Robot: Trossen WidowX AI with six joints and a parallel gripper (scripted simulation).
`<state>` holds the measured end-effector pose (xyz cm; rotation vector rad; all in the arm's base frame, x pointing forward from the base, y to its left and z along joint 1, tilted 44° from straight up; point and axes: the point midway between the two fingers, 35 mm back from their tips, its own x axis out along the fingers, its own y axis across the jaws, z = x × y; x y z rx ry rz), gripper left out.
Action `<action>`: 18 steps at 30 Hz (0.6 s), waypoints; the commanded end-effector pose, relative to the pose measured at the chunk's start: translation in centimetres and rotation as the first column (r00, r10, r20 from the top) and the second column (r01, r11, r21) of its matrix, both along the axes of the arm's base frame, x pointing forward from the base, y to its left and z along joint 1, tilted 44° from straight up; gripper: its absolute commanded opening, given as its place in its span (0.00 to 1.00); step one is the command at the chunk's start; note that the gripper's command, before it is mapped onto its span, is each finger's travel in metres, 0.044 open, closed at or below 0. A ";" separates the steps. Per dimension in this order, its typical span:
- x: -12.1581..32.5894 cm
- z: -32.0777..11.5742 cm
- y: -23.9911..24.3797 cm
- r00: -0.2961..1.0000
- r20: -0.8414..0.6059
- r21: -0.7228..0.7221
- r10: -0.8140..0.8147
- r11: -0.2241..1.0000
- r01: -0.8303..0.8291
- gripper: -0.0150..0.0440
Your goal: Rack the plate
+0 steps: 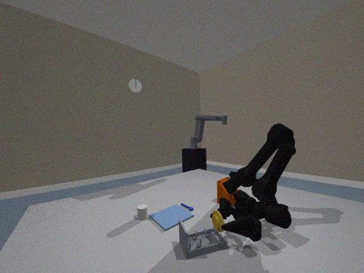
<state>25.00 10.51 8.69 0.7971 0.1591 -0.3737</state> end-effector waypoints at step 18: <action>1.5 -2.4 0.9 1.000 0.009 0.009 -0.004 1.000 0.004 0.25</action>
